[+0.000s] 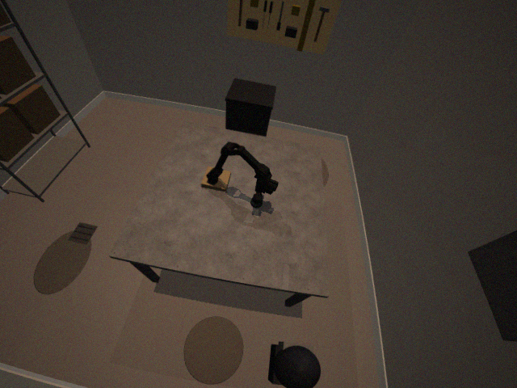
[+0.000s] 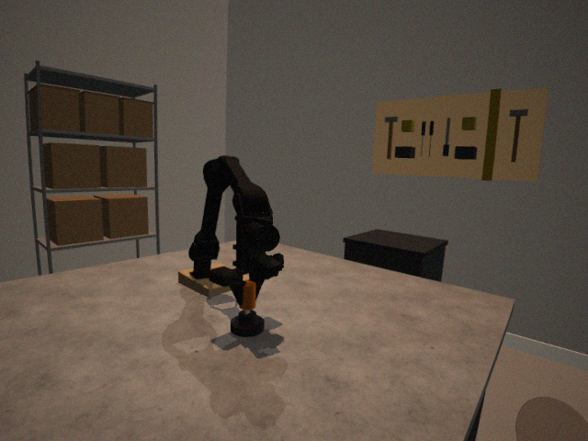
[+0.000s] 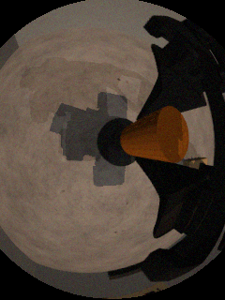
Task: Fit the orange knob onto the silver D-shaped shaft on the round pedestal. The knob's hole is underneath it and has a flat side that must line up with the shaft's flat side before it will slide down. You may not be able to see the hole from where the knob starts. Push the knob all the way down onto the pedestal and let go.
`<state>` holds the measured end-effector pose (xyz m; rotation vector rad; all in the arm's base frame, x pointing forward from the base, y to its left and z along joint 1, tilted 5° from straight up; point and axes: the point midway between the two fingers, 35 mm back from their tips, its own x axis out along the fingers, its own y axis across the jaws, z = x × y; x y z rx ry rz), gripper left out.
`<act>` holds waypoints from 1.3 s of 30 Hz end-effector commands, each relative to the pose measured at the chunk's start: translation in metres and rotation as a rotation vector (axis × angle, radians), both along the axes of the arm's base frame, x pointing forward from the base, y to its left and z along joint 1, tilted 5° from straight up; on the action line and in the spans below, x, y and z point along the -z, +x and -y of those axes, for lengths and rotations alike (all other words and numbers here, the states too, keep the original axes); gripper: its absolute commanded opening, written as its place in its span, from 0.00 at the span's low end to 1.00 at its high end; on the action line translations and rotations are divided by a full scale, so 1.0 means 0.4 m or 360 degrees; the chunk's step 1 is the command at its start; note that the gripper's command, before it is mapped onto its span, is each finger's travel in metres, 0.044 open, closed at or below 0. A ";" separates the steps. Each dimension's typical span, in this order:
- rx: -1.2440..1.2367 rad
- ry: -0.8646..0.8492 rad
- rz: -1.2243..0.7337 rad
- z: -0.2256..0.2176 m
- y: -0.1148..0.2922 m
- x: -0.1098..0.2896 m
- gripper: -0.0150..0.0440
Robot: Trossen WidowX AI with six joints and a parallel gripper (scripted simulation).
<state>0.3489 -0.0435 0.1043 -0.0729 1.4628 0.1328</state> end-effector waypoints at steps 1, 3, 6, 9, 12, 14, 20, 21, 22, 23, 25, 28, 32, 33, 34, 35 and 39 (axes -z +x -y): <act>0.0006 0.0002 0.0001 -0.001 0.001 0.001 0.25; 0.0006 0.0002 0.0002 -0.001 0.002 0.000 0.25; 0.0006 0.0002 0.0002 -0.001 0.003 0.002 0.25; 0.0006 0.0002 0.0002 -0.001 0.003 0.002 0.25; 0.0006 0.0002 0.0002 0.000 0.003 -0.006 0.25; 0.0006 0.0002 0.0002 0.000 0.004 -0.010 0.25; 0.0204 0.0022 -0.0007 0.001 0.005 -0.012 0.25; 0.0272 0.0029 -0.0010 0.001 0.006 -0.012 0.25; 0.0321 0.0034 -0.0013 0.001 0.006 -0.010 0.25; 0.0338 0.0036 -0.0013 0.001 0.006 -0.009 0.25; 0.0338 0.0036 -0.0014 0.001 0.005 -0.007 0.25; 0.0338 0.0036 -0.0014 0.000 0.003 -0.004 0.25; 0.0338 0.0036 -0.0014 -0.001 0.000 -0.002 0.25; 0.0338 0.0036 -0.0014 -0.001 0.000 -0.002 0.25; 0.0338 0.0036 -0.0014 -0.001 0.000 -0.002 0.25; 0.0338 0.0036 -0.0014 -0.001 0.000 0.000 0.25; 0.0338 0.0036 -0.0014 -0.001 0.001 0.002 0.25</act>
